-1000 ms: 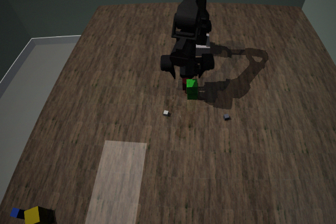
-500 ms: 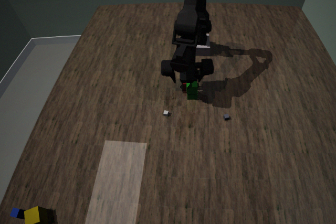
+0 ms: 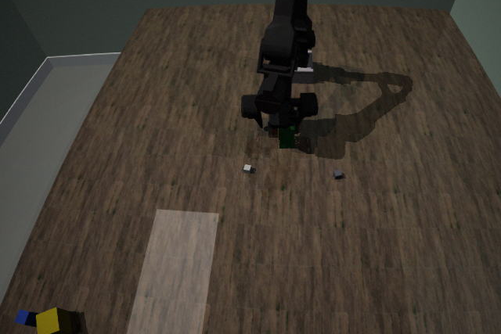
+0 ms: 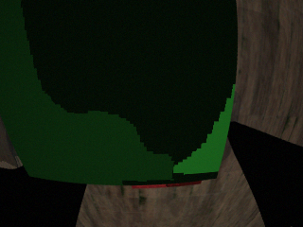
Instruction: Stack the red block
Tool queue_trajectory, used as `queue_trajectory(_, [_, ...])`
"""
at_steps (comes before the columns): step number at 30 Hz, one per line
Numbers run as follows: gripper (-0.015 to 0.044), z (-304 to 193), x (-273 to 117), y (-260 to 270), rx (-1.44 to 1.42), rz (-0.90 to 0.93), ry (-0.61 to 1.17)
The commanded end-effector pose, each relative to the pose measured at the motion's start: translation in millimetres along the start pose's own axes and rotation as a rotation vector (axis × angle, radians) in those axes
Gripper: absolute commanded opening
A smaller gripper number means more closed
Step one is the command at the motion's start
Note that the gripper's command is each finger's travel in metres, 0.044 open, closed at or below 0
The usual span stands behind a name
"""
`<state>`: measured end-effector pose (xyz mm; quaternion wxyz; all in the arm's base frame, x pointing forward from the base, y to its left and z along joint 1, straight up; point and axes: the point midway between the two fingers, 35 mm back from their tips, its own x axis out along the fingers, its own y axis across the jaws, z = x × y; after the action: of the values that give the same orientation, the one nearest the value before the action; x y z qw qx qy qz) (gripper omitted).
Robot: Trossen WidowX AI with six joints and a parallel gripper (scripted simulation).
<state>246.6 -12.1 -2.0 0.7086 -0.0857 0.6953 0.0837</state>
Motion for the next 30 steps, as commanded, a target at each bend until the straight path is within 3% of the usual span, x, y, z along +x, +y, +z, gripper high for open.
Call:
queue_trajectory(1, [0.0440,0.3,1.0,0.5,0.004,0.003,-0.002])
queue_trajectory(9, [0.0440,0.3,0.7,0.6,0.004,0.003,-0.002])
queue_trajectory(19, [0.0177,0.3,0.7,0.6,0.004,0.003,-0.002])
queue_trajectory(27, [0.0124,0.3,0.7,0.6,0.004,0.003,-0.002])
queue_trajectory(30, [0.0045,0.6,-4.9,0.4,0.004,0.003,-0.002])
